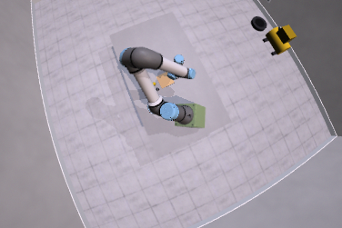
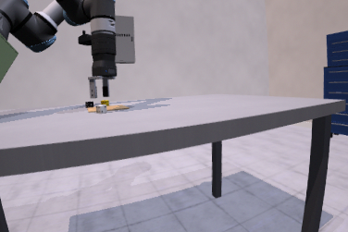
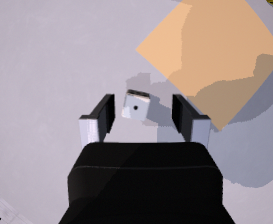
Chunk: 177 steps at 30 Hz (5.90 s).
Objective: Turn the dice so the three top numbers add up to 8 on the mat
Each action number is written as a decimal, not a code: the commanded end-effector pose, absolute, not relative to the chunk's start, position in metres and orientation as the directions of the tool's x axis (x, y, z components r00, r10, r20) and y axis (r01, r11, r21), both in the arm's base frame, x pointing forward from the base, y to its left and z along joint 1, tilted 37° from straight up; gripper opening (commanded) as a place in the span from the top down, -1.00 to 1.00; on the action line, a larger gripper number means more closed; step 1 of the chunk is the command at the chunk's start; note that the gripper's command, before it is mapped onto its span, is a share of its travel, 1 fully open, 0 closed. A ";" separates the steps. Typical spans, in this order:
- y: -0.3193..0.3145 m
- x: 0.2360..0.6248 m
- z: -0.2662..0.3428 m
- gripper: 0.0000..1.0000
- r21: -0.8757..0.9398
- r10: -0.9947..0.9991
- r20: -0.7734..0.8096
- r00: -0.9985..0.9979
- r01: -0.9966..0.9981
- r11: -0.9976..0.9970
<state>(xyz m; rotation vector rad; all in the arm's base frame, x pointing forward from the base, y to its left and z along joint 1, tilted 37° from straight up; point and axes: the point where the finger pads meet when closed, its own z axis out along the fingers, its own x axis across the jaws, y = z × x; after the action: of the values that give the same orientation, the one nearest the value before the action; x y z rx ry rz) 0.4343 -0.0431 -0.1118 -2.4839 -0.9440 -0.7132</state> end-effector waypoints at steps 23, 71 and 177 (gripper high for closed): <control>-0.038 0.439 -0.121 -1.00 -0.170 0.498 0.581 0.644 0.694 -0.700; 0.050 0.418 -0.072 -1.00 -0.170 0.498 0.581 0.644 0.694 -0.700; 0.155 0.455 0.010 -1.00 -0.170 0.498 0.581 0.644 0.694 -0.700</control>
<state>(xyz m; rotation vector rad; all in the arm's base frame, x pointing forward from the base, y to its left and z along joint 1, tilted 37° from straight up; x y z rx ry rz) 0.4544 0.1550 0.0092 -2.4867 -0.9436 -0.7141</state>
